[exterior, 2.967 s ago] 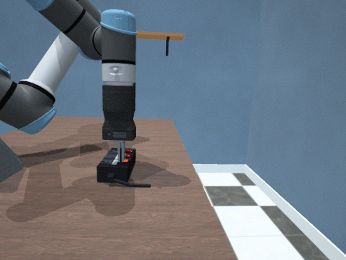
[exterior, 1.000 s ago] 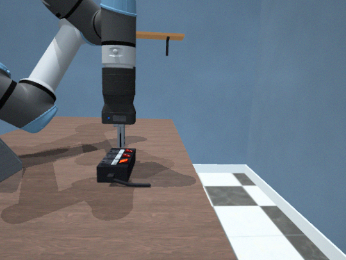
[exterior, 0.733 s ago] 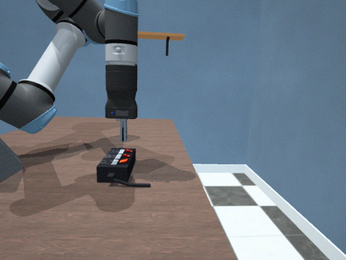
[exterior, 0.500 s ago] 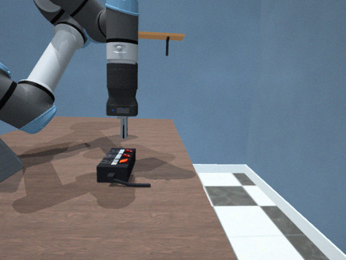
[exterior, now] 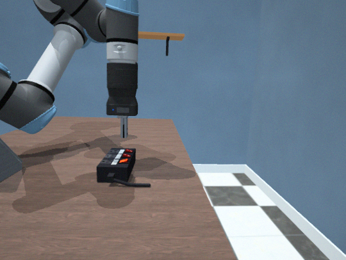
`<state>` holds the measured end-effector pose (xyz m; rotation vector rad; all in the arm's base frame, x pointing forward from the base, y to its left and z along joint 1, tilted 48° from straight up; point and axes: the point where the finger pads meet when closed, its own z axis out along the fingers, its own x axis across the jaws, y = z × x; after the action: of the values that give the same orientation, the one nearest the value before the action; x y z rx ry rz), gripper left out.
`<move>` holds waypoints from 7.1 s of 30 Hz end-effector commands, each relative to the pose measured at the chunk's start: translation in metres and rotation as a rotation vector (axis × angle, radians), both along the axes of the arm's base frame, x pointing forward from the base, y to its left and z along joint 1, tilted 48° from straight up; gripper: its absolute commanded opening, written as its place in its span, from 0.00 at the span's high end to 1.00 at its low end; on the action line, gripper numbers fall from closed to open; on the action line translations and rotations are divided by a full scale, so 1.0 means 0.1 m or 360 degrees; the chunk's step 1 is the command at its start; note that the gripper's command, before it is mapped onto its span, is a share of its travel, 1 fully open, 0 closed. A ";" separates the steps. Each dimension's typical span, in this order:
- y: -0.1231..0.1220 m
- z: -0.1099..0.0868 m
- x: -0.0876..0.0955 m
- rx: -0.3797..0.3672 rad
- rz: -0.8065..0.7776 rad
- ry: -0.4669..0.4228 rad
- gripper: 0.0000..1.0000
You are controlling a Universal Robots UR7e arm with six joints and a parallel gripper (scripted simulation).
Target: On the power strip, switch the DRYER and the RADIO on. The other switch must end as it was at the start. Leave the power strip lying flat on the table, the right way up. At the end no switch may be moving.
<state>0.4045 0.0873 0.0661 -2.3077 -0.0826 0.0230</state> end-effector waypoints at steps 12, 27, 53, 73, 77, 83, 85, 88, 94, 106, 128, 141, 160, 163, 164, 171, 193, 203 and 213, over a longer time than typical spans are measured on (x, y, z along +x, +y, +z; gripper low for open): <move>0.00 0.00 0.00 -0.0001 -0.0001 -0.0001 1.00; 0.02 -0.02 0.00 -0.0001 -0.0001 -0.0001 1.00; 0.23 -0.21 -0.01 -0.0001 -0.0001 -0.0001 1.00; 0.32 -0.29 -0.01 -0.0001 -0.0001 -0.0001 1.00; 0.32 -0.29 -0.02 -0.0001 -0.0001 -0.0001 1.00; 0.32 -0.29 -0.02 -0.0001 -0.0001 -0.0001 1.00; 0.32 -0.29 -0.02 -0.0001 -0.0001 -0.0001 1.00; 0.32 -0.29 -0.02 -0.0001 -0.0001 -0.0001 1.00; 0.32 -0.29 -0.02 -0.0001 -0.0001 -0.0001 1.00; 0.32 -0.29 -0.02 -0.0001 -0.0001 -0.0001 1.00; 0.33 -0.30 -0.02 -0.0001 -0.0001 -0.0001 1.00; 0.36 -0.33 -0.02 -0.0001 -0.0001 -0.0001 1.00; 0.38 -0.35 -0.02 -0.0001 -0.0001 -0.0001 1.00; 0.38 -0.35 -0.02 -0.0001 -0.0001 -0.0001 1.00; 0.38 -0.35 -0.02 -0.0001 -0.0001 -0.0001 1.00; 0.38 -0.35 -0.02 -0.0001 -0.0001 -0.0001 1.00; 0.39 -0.36 -0.02 -0.0001 -0.0001 -0.0001 1.00; 0.39 -0.36 -0.02 -0.0001 -0.0001 -0.0001 1.00; 0.29 -0.27 -0.01 -0.0001 -0.0001 -0.0001 1.00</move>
<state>0.4024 0.1220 0.0345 -2.3077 -0.0822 0.0233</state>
